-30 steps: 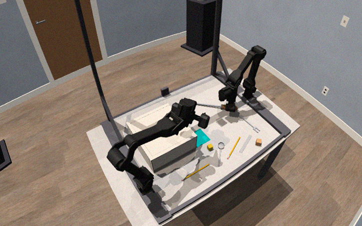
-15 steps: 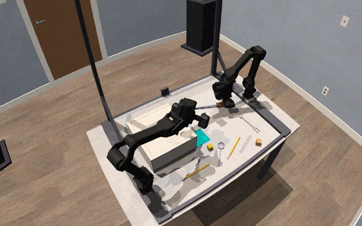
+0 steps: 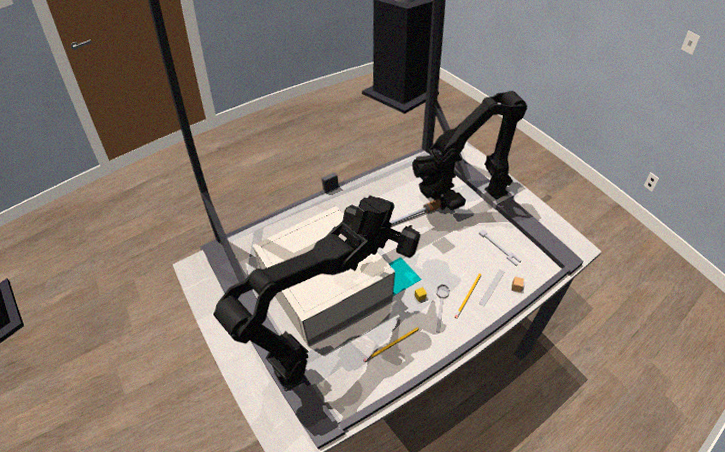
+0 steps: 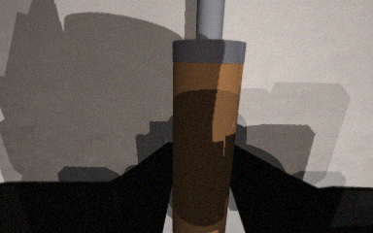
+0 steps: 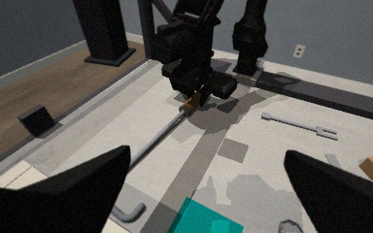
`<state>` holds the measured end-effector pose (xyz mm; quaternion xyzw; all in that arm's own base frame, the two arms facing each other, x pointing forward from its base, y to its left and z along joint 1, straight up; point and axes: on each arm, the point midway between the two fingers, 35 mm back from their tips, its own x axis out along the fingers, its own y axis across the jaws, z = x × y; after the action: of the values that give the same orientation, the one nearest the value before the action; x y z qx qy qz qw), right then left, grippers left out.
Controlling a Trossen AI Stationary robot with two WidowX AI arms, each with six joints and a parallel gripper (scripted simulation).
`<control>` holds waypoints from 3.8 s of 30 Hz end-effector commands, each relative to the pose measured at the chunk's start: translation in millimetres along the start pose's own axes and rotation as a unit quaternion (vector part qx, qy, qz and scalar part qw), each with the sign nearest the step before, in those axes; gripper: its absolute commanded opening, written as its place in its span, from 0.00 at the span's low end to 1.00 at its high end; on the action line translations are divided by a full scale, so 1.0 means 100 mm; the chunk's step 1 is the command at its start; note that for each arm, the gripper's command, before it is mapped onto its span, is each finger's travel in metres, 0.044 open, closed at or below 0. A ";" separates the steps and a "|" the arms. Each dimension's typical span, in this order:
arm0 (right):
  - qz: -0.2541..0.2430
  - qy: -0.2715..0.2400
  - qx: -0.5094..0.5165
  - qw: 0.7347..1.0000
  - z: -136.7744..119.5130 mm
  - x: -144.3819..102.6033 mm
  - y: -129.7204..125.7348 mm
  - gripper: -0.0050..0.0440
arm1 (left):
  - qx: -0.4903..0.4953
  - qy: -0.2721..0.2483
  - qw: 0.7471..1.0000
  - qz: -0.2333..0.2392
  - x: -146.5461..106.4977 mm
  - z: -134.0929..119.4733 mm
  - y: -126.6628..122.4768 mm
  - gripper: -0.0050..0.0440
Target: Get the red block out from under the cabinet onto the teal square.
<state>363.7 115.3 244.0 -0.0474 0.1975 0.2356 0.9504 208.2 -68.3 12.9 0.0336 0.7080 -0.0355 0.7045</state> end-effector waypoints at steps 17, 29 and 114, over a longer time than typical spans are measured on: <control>-0.001 -0.016 -0.005 1.000 0.12 -0.05 0.00 1.00 | -0.058 -0.012 0.998 0.001 -0.05 0.18 -0.11 0.33; 0.006 -0.014 -0.010 1.000 0.11 -0.06 0.04 1.00 | -0.057 -0.013 0.998 -0.001 -0.06 0.20 -0.11 0.33; 0.099 0.079 -0.059 0.990 -0.45 -0.26 0.49 1.00 | -0.056 -0.017 0.998 0.001 -0.12 2.40 0.15 0.33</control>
<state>302.9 138.9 203.2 -0.1007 0.2745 0.3352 0.8956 439.3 -75.6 12.9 -0.0052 0.7109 0.0064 0.7033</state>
